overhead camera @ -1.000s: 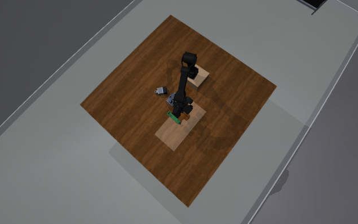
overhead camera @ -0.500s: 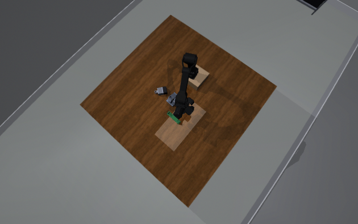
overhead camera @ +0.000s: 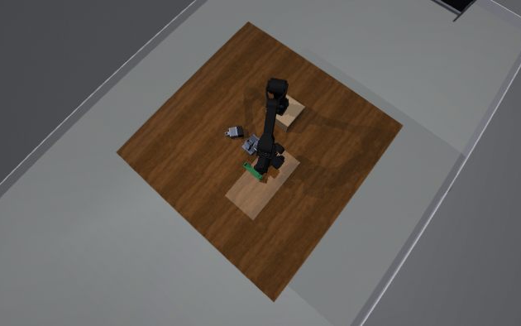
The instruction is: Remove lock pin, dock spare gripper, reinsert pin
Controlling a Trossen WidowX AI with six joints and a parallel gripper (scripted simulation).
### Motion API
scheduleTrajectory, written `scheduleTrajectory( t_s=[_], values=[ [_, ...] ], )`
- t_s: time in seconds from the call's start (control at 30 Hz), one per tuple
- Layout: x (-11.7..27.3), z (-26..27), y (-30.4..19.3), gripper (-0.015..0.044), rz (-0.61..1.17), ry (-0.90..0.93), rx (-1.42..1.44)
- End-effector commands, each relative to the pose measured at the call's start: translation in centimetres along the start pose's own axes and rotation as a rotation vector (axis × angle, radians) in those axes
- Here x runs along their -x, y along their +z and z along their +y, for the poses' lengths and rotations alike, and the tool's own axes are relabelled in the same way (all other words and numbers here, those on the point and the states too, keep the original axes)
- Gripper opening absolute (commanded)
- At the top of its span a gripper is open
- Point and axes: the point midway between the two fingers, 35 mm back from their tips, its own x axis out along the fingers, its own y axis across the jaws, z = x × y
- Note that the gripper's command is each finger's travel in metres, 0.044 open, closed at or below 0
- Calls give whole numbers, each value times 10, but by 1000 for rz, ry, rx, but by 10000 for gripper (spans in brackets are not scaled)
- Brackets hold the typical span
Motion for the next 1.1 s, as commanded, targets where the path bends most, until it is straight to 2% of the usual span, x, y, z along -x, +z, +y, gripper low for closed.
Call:
scheduleTrajectory(
  t_s=[0.0,0.53,1.07],
  values=[
    [2,-1,1,0,5,-1,-5],
    [26,4,3,0,16,31,-2],
    [21,-13,12,0,19,36,-2]
  ],
)
